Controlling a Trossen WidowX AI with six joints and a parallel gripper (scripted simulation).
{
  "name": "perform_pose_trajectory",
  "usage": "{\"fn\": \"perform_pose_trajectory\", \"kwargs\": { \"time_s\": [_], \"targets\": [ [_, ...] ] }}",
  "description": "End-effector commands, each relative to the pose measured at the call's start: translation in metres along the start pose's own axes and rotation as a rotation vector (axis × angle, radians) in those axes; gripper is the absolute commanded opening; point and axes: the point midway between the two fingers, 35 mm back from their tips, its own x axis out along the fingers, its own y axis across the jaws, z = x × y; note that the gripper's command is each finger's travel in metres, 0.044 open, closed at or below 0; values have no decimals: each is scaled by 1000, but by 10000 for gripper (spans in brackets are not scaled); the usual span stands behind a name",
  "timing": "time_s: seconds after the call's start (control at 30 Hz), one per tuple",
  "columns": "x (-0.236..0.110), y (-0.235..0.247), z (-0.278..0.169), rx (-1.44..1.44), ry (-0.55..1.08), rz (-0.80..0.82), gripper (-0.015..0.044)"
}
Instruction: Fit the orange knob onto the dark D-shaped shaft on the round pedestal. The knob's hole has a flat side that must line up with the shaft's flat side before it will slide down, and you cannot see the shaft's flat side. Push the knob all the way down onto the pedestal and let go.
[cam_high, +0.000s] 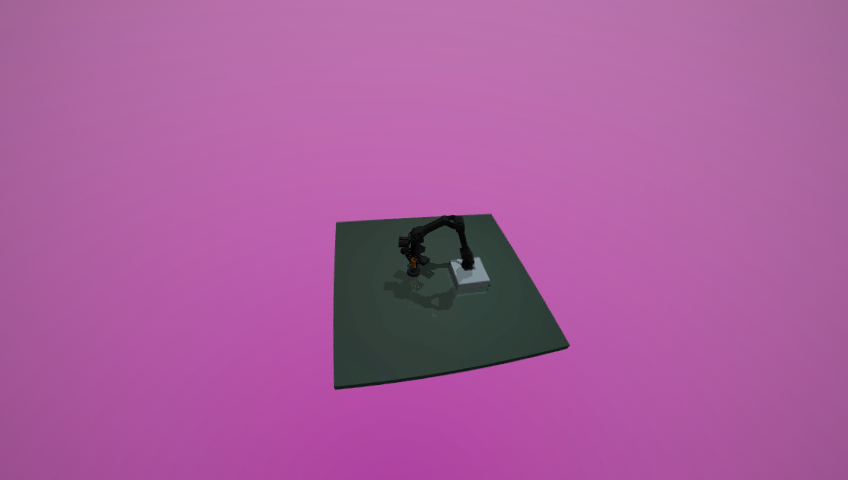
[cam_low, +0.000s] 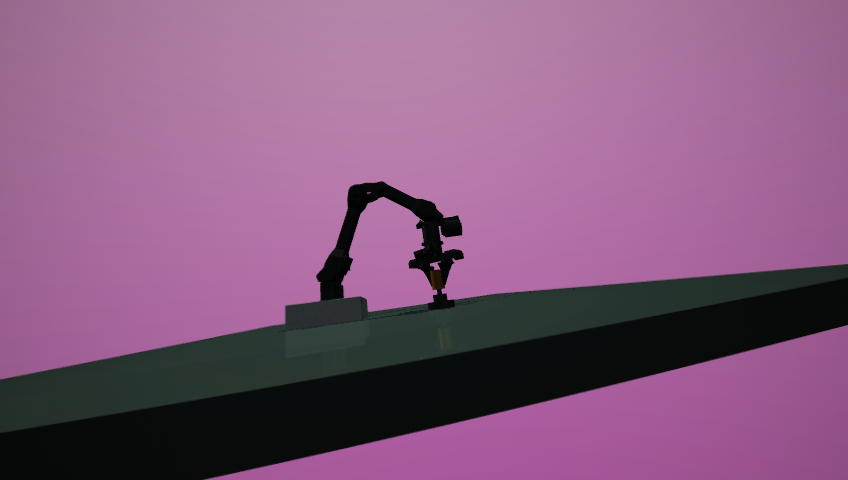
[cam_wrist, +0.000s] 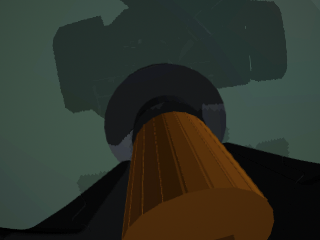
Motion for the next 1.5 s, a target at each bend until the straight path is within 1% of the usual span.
{"fn": "perform_pose_trajectory", "kwargs": {
  "time_s": [0.0,1.07,1.2,1.47],
  "targets": [
    [0,1,0,-16,2,5,0],
    [0,1,0,-16,2,5,0],
    [-7,1,-1,3,2,5,0],
    [-7,2,-3,56,2,5,0]
  ]
}}
